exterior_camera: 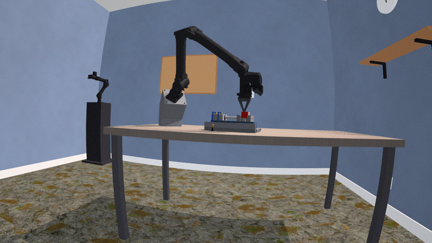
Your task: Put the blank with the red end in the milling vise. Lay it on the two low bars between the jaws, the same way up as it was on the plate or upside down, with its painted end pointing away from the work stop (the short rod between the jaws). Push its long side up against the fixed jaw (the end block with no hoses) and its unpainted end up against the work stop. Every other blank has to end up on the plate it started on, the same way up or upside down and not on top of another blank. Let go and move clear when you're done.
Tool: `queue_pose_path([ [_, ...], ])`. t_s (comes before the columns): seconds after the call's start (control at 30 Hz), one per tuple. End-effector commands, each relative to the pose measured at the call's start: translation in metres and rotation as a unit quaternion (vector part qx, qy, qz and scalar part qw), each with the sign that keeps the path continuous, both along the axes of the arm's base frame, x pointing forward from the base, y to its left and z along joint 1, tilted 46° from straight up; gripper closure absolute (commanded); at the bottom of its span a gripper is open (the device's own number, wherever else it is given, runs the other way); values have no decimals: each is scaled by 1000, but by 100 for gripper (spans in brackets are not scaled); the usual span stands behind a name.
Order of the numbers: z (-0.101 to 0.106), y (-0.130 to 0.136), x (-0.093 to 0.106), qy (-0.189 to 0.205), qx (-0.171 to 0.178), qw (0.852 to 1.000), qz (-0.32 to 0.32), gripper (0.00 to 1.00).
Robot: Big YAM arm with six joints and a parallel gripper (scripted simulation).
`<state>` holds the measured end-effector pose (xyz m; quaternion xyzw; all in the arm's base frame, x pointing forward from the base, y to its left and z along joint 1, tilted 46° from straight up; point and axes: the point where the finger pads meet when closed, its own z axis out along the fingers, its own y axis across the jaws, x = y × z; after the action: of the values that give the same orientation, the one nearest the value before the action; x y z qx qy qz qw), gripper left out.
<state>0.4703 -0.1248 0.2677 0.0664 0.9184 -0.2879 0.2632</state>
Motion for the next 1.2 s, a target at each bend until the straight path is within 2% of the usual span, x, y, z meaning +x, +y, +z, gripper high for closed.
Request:
queue_pose_path([
  [0.0, -4, -7, 1, 3, -2, 1000, 0, 100],
  [0.23, -11, -9, 3, 7, -2, 1000, 0, 100],
  [0.4, -1, -6, 2, -5, -3, 1000, 4, 100],
  [0.6, -13, -11, 5, 6, -2, 1000, 0, 100],
  [0.73, -8, -10, 4, 0, -2, 1000, 1, 100],
  [1.17, -11, -10, 5, 3, -2, 1000, 2, 100],
])
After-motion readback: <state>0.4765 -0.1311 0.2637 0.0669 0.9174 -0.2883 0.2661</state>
